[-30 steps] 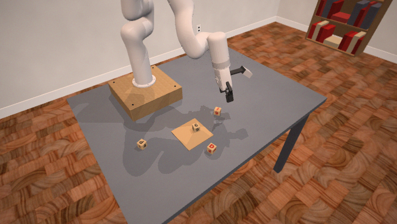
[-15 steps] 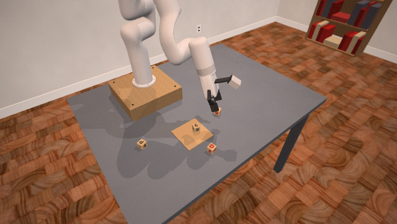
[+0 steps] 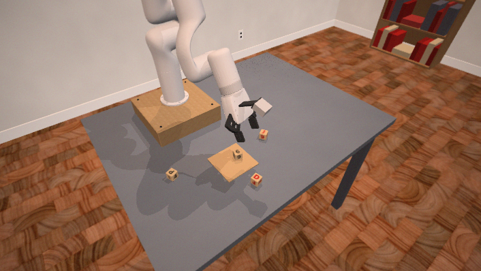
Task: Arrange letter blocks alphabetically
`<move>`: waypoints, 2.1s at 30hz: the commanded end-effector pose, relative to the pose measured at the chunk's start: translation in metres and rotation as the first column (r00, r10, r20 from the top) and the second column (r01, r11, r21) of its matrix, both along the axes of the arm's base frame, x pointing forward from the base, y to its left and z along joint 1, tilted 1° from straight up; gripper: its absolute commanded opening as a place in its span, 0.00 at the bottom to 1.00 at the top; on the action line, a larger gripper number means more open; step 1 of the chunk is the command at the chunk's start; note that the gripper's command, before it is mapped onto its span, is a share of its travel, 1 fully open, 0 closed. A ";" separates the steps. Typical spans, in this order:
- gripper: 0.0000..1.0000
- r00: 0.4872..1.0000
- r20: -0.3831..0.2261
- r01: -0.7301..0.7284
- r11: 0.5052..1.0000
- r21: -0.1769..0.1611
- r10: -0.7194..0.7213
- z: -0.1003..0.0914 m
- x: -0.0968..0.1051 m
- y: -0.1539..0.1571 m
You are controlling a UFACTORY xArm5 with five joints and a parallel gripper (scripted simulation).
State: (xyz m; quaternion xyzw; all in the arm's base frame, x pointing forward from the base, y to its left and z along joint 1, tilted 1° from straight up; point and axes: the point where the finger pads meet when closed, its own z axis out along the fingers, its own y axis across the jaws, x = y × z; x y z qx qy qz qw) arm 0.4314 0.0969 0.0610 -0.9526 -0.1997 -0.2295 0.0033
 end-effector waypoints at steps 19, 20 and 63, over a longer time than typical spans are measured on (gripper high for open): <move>1.00 1.000 0.006 0.007 1.000 0.003 -0.007 0.002 0.001 -0.001; 1.00 1.000 0.006 0.007 1.000 0.003 -0.007 0.002 0.001 -0.001; 1.00 0.953 -0.121 0.288 0.954 0.084 -0.277 -0.008 0.019 -0.003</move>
